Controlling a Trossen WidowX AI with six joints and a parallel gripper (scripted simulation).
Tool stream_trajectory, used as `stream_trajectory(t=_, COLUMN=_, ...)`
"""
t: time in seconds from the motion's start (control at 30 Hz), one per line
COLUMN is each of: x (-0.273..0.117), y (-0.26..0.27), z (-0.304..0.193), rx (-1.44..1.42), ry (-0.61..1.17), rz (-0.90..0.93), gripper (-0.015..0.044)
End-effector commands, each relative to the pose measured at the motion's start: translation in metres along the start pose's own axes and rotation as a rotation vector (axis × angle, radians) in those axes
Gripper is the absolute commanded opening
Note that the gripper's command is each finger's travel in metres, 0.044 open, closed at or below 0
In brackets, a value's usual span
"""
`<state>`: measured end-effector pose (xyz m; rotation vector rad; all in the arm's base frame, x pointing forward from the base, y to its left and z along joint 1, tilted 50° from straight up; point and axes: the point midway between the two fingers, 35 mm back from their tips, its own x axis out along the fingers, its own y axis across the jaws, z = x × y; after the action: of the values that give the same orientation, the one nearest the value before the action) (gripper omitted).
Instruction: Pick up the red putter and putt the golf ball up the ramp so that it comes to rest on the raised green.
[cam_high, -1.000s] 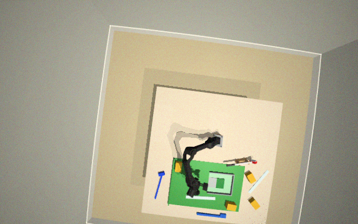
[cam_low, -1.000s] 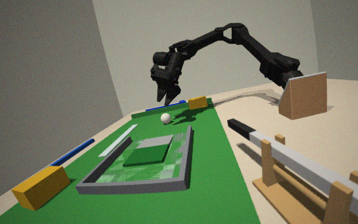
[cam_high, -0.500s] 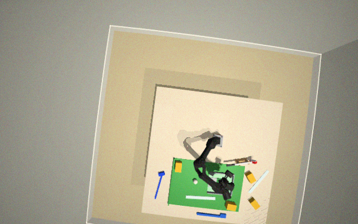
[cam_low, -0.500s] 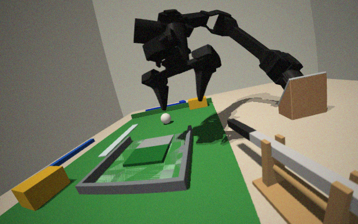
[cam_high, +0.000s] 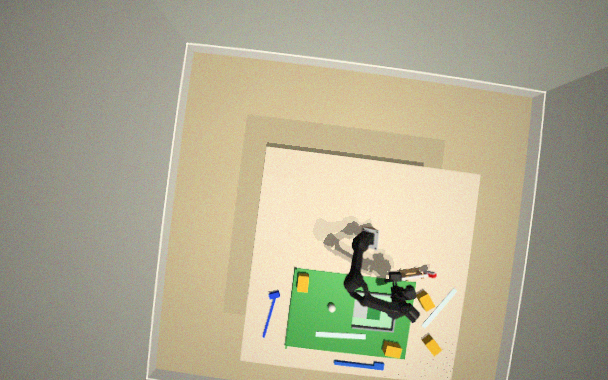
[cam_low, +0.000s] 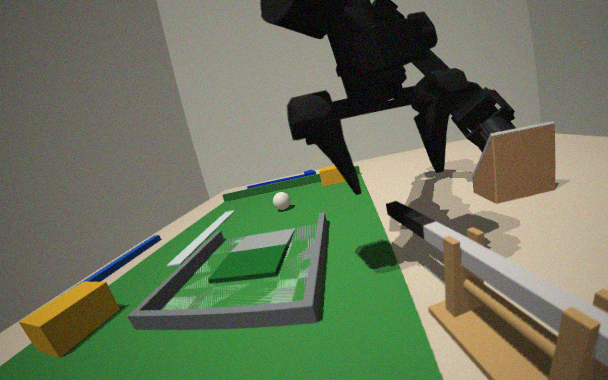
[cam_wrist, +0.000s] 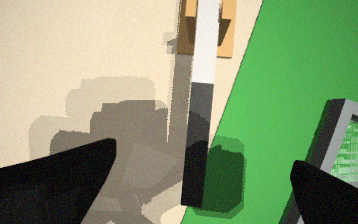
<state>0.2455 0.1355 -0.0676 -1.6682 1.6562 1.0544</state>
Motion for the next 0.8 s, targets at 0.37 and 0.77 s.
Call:
stream_trajectory(t=0.37, x=0.031, y=0.002, z=-0.01, rx=-0.015, ry=0.011, rz=0.007, gripper=0.044)
stream_trajectory(t=0.77, x=0.049, y=0.003, z=-0.015, rx=-0.015, ry=0.012, rz=0.007, gripper=0.044)
